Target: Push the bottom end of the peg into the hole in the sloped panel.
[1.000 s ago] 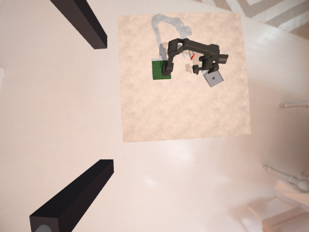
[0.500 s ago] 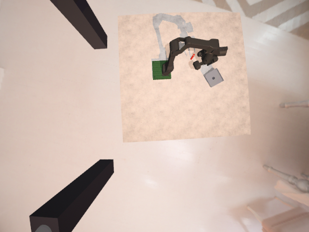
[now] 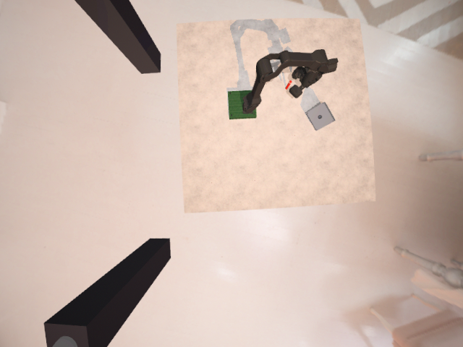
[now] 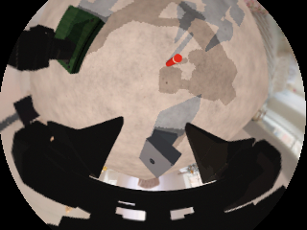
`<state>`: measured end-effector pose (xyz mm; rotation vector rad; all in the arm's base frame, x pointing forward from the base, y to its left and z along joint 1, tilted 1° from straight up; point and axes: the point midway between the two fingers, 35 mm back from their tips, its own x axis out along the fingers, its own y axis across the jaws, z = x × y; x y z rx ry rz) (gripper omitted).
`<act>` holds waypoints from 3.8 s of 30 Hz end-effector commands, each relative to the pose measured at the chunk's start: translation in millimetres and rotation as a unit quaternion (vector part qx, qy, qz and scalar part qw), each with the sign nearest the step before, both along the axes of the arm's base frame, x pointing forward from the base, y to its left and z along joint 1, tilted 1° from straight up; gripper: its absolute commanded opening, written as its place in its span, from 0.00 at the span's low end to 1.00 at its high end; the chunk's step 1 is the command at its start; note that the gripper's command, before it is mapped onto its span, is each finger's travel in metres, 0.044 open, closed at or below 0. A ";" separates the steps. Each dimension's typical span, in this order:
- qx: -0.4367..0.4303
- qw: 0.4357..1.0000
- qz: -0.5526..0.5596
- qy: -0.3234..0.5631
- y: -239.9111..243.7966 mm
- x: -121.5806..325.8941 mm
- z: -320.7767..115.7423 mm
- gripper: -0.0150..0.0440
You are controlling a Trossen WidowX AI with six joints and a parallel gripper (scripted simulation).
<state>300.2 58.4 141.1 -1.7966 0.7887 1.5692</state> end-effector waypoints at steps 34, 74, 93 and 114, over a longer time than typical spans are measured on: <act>0.017 0.968 0.245 0.046 91.4 -30.9 -38.5 1.00; 0.015 0.969 0.243 0.042 92.3 -29.0 -88.1 0.91; 0.015 0.969 0.243 0.042 92.3 -29.0 -88.1 0.26; 0.017 0.968 0.245 0.045 89.8 -29.7 -22.4 0.25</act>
